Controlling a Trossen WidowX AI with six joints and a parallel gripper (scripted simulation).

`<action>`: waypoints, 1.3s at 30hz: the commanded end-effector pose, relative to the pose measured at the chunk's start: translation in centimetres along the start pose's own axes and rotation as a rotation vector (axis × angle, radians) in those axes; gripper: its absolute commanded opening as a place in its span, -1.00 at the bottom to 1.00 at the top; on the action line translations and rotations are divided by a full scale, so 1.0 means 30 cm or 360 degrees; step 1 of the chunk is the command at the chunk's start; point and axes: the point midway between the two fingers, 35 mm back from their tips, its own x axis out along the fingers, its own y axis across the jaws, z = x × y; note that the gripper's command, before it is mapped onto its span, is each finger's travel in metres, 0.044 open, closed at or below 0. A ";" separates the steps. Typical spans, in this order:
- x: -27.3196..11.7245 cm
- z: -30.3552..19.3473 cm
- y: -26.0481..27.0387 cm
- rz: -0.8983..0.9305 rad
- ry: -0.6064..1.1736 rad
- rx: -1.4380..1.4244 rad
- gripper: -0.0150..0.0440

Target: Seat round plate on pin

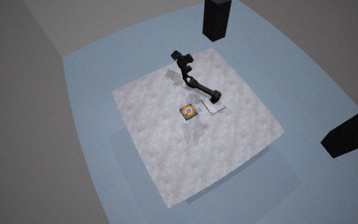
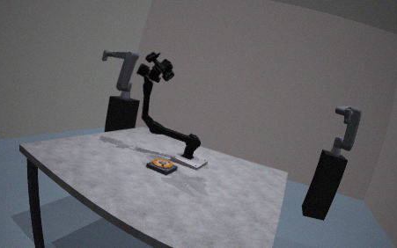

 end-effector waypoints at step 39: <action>0.384 0.052 1.112 0.0824 0.1412 -0.0531 -0.49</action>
